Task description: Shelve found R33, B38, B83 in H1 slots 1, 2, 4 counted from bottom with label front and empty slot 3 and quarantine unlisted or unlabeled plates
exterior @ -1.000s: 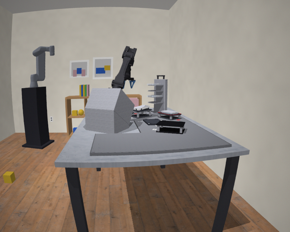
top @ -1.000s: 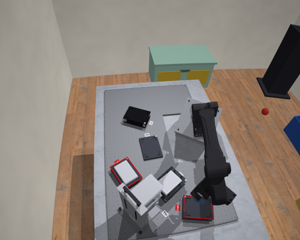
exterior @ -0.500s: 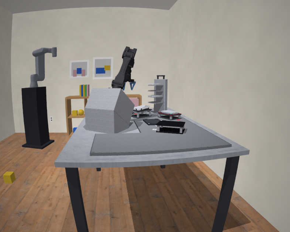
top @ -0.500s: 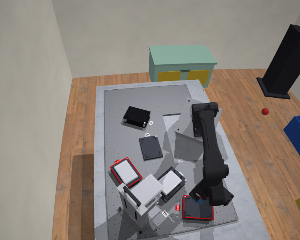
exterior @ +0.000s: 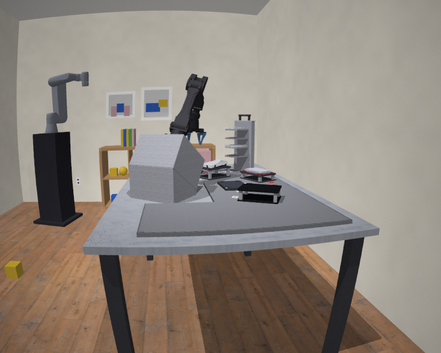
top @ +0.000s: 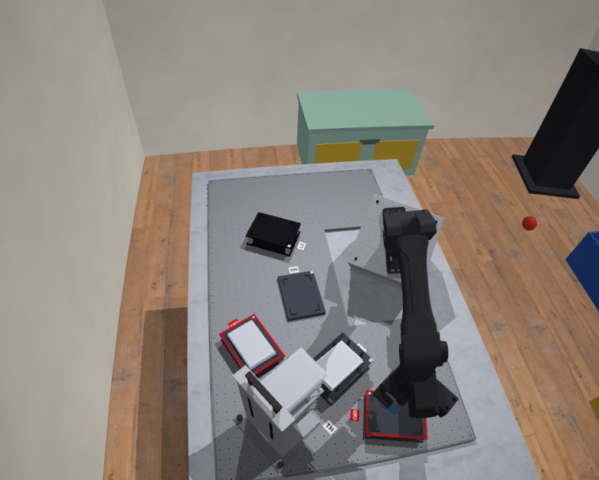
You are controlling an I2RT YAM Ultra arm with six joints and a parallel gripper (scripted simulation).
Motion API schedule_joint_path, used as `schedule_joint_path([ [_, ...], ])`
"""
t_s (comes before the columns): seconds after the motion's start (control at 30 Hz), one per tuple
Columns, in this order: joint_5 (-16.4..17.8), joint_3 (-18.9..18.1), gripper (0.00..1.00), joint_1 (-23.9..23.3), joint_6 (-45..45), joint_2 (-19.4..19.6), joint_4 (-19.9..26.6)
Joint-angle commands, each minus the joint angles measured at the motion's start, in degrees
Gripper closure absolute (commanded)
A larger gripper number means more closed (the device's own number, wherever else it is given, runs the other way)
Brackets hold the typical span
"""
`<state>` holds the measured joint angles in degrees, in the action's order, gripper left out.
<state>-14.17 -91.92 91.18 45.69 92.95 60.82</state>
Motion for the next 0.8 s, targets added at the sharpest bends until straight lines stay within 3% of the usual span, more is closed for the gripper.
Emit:
schedule_joint_path([
  [0.0,1.02,1.61,0.0,-0.66,0.93,0.82,-4.21],
  [0.1,1.09,2.02,0.0,-0.8,1.06,1.05,-4.88],
  [0.13,1.16,2.3,0.0,-0.25,1.18,-0.79,-5.56],
  [0.23,1.37,3.54,0.0,-1.35,1.54,2.04,-7.51],
  [0.37,1.37,2.61,0.0,-0.64,1.51,-0.03,-7.53],
  [0.77,1.02,2.32,0.0,-0.77,1.19,1.01,-6.77],
])
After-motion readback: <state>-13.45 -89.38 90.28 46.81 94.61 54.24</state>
